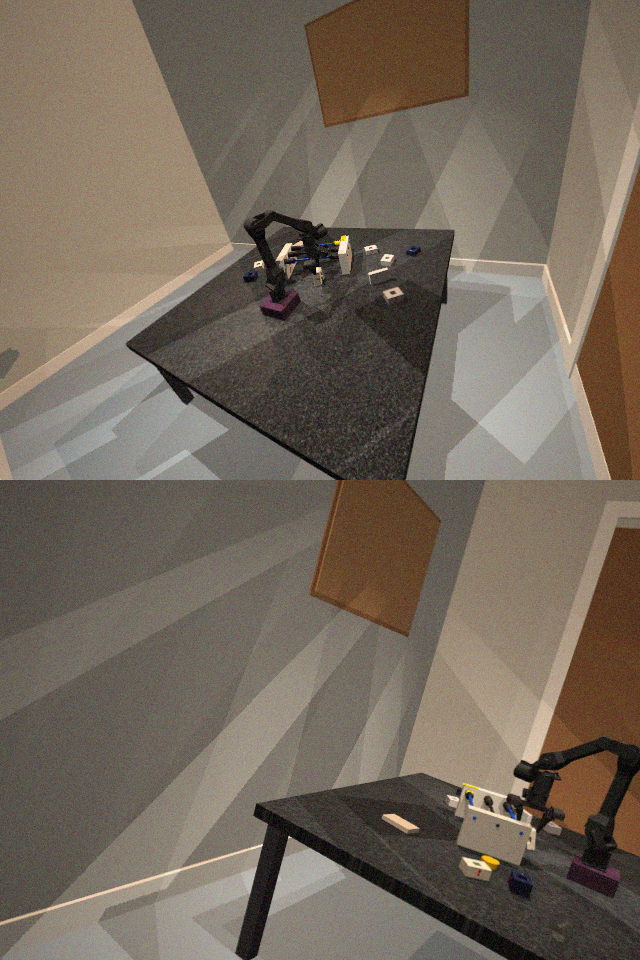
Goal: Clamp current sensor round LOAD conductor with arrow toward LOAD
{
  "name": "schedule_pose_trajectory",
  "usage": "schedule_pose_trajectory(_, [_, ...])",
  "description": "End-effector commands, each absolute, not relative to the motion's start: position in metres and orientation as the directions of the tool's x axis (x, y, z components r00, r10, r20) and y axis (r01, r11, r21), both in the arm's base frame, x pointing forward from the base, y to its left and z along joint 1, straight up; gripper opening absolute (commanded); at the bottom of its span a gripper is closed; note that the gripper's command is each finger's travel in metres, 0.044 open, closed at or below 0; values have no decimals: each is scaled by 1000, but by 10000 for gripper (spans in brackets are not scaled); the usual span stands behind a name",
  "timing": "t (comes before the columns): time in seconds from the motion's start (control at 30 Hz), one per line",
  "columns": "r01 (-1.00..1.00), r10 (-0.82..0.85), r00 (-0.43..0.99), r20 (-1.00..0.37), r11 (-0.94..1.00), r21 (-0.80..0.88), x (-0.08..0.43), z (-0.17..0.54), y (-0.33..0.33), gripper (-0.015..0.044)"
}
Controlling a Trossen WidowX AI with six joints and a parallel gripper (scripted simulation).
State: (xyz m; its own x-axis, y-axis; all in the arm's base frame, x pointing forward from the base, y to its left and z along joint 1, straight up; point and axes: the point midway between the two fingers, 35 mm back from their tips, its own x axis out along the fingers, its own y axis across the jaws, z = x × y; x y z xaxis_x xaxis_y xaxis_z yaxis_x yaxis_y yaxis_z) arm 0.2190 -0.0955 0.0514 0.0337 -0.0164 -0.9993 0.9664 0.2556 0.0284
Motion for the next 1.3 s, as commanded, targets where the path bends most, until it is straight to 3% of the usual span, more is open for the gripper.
schedule_pose_trajectory(0.0, [966,-17,35,-999,256,29,219,52,-96,293])
schedule_pose_trajectory(0.47, [966,-17,35,-999,256,29,219,52,-96,200])
schedule_pose_trajectory(0.73, [967,-17,33,-999,255,28,223,78,-97,0])
schedule_pose_trajectory(1.27, [967,-17,29,-999,252,24,227,150,-98,0])
